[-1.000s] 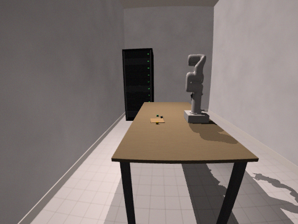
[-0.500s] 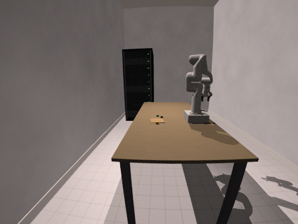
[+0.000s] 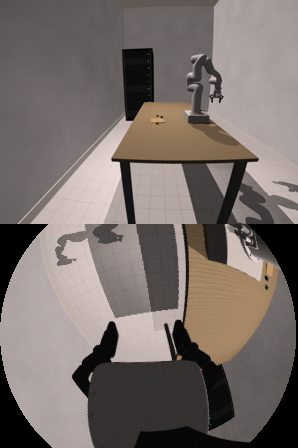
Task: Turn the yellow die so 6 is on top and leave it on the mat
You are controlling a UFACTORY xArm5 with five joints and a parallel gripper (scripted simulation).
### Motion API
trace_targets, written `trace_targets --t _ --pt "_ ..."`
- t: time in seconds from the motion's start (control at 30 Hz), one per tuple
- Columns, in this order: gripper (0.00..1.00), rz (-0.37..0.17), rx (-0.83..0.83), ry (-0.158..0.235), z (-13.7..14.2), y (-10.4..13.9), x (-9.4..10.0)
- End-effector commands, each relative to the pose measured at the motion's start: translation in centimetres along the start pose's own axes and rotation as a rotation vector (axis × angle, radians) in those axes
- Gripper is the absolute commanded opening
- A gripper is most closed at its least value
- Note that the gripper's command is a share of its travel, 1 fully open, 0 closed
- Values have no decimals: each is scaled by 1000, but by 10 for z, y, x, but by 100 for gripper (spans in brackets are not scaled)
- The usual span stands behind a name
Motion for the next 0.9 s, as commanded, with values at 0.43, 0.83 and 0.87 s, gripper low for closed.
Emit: trace_targets --t 0.43,0.83,0.87 --pt "100 -3 -529 -2 -57 -177 1" --pt "100 -4 -804 -2 -48 -273 1" --pt "100 -4 -884 -1 -41 -300 1"
Point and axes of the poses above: the point where the finger pads meet when closed, its own x axis back along the fingers, its own z axis across the jaws, y = z × x, the point moved 7 cm from there along x, back along the fingers, and after that the axes turned 13 degrees about x, right-handed, at the moved point
